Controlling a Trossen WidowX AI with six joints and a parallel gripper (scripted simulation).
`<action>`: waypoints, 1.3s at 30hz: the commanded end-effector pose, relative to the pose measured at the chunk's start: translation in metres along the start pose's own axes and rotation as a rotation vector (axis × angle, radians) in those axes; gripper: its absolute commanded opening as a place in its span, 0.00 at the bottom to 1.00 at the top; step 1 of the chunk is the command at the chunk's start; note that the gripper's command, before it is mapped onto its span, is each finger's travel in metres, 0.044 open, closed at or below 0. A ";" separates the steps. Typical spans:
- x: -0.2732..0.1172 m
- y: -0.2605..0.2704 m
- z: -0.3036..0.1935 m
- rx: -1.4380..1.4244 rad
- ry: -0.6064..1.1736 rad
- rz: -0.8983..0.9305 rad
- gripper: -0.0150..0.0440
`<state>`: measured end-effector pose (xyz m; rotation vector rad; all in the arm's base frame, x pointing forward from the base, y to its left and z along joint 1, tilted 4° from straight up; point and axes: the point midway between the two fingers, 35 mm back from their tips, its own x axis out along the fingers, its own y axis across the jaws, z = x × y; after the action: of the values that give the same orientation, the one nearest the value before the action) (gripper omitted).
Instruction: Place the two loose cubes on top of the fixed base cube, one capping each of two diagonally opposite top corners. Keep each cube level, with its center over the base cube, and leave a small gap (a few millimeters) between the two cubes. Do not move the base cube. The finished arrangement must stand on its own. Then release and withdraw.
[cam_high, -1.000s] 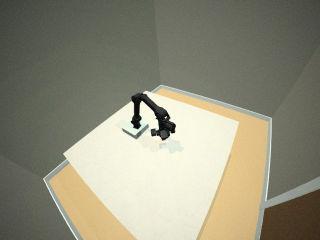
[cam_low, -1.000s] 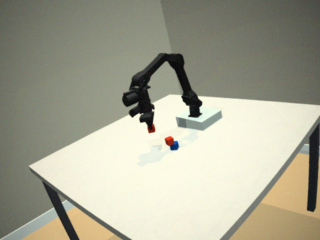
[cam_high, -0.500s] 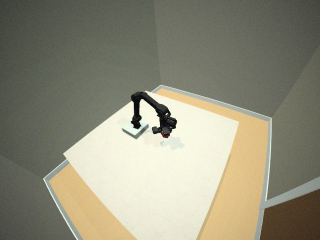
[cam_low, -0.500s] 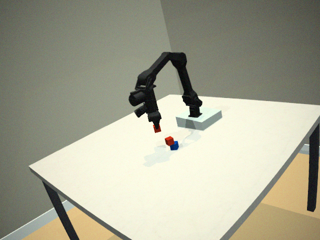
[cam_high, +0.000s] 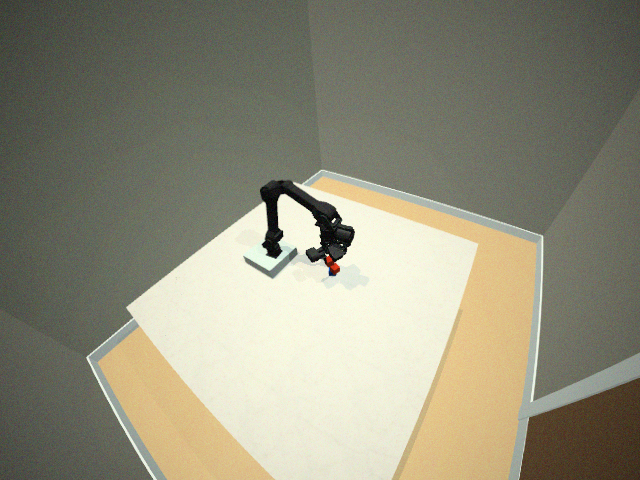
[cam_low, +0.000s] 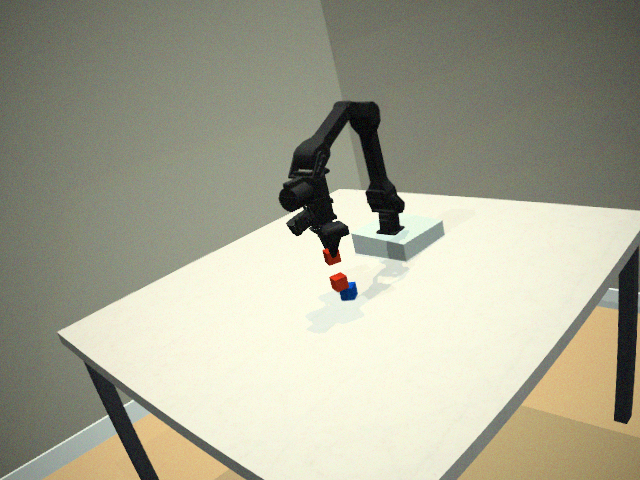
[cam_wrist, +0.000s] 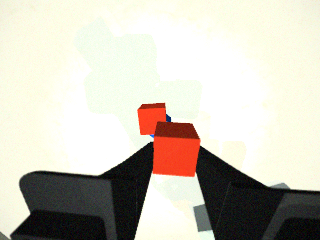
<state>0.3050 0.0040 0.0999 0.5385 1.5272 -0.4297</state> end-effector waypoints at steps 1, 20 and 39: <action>-0.002 0.006 -0.012 -0.062 -0.009 0.010 0.43; 0.015 0.018 -0.037 -0.190 -0.002 0.014 0.43; 0.035 0.017 -0.038 -0.182 0.002 0.017 0.43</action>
<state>0.2845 0.0412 0.0707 0.4047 1.5411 -0.2753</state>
